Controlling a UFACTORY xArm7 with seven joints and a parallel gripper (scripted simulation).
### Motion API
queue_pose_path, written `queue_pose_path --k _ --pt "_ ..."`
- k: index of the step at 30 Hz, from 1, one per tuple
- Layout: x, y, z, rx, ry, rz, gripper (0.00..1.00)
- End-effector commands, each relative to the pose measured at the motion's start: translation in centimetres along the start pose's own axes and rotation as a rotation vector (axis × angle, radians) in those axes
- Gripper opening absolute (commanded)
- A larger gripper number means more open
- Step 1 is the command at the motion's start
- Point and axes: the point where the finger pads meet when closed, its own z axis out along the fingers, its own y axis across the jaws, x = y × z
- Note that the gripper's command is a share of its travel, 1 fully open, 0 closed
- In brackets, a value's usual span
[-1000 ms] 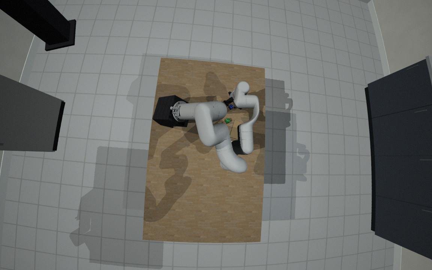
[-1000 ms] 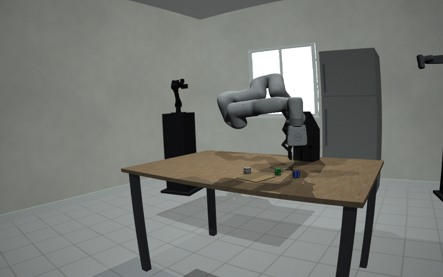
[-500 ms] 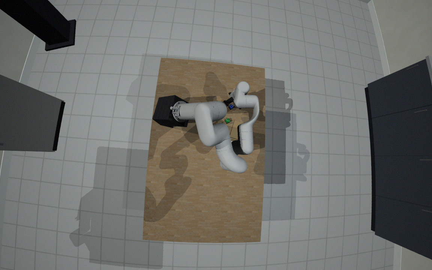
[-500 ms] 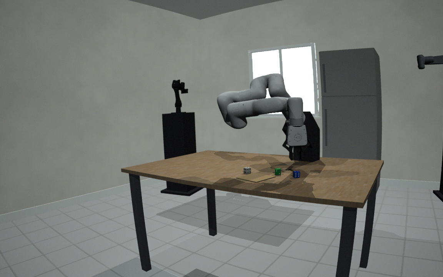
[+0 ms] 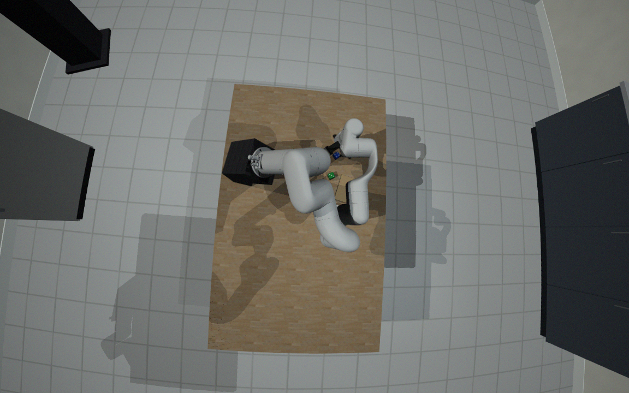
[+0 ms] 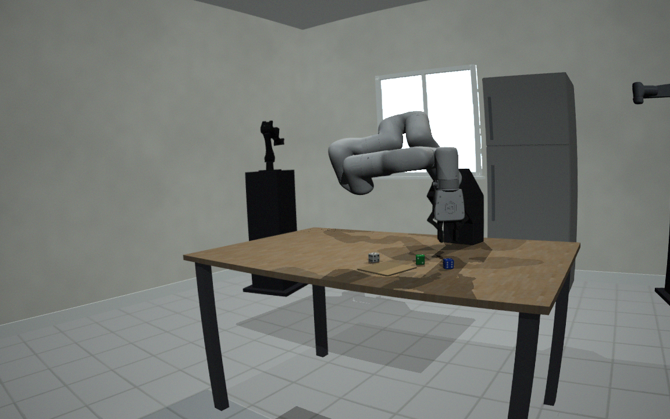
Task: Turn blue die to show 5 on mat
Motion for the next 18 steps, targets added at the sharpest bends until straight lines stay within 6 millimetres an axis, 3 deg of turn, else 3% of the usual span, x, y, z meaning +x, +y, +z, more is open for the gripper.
queue_pose_path --k 1,18 --pt "-0.03 0.02 -0.07 0.0 -0.002 -0.001 0.47" --pt "-0.04 0.03 0.62 0.0 -0.002 -0.001 0.47"
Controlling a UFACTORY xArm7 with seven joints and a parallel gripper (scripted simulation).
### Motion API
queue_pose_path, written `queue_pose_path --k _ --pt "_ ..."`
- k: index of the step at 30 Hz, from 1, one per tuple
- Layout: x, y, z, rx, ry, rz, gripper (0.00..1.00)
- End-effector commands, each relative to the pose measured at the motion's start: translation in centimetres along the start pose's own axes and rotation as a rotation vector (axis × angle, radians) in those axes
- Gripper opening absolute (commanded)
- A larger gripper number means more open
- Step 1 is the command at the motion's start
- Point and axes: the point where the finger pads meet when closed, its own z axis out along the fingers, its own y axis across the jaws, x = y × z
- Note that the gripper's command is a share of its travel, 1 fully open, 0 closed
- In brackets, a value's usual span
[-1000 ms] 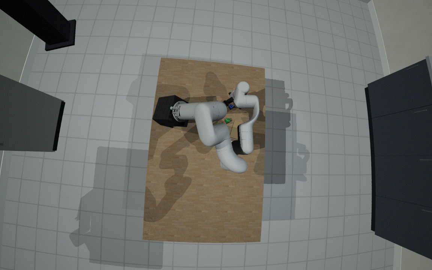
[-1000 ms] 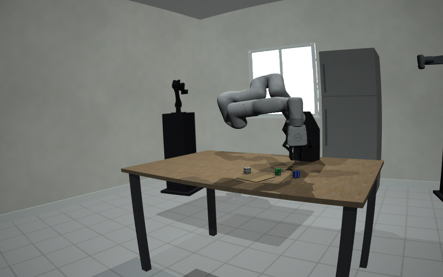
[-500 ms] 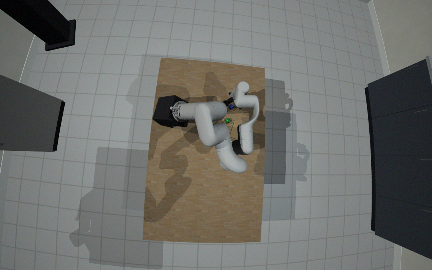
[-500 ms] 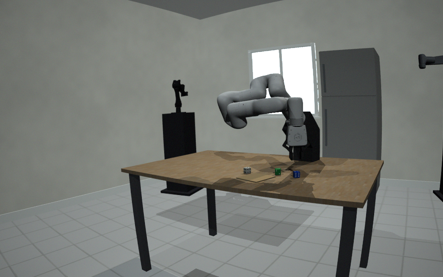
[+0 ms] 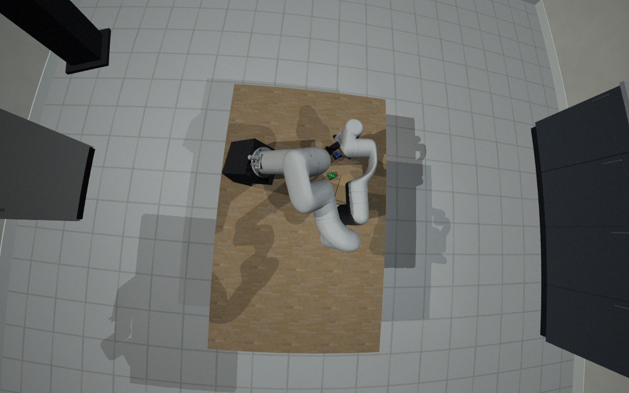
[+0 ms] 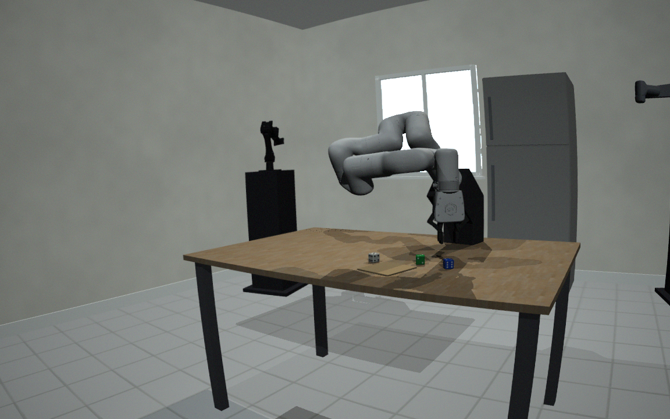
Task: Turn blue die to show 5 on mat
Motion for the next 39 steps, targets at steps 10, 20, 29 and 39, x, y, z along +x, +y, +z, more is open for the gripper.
queue_pose_path --k 10,20,29,39 --pt "0.0 0.0 1.2 0.0 -0.002 -0.001 0.47" --pt "-0.1 0.1 2.6 0.0 -0.002 -0.001 0.47" --pt "-0.1 0.1 3.8 0.0 -0.002 -0.001 0.47" --pt "-0.1 0.1 4.5 0.0 -0.002 -0.001 0.47"
